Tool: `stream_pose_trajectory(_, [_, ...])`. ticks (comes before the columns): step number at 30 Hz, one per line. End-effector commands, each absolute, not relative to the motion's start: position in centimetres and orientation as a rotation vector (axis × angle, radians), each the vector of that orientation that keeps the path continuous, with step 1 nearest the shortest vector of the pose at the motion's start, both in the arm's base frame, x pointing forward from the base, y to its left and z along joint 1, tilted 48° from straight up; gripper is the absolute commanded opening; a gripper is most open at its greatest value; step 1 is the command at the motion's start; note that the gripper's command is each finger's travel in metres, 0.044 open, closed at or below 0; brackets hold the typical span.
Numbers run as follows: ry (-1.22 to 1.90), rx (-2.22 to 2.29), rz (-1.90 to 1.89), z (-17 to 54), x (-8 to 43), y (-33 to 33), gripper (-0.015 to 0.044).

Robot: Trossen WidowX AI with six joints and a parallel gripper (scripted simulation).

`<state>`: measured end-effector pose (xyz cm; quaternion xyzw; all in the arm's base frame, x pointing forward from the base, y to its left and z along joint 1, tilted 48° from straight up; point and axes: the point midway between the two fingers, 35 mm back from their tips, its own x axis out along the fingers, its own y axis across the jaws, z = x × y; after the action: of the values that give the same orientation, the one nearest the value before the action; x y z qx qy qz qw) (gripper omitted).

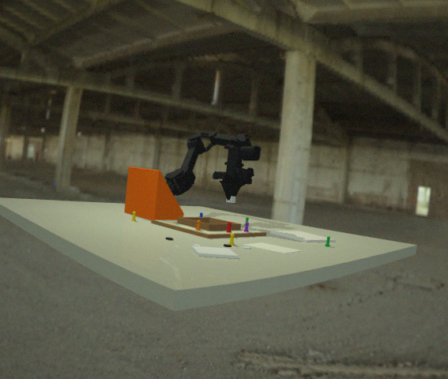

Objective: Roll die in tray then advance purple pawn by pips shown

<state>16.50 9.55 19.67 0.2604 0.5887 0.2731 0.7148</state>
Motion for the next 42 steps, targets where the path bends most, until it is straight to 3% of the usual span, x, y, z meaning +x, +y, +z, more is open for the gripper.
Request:
stream_pose_trajectory(1, [1.291, 0.582, 0.603, 20.9, 15.9, 8.7, 0.0])
stream_pose_trajectory(11, [1.285, 0.607, 0.582, 22.2, 15.3, 7.5, 0.0])
stream_pose_trajectory(42, [1.585, 1.312, -0.045, 14.0, 24.4, 0.7, 0.0])
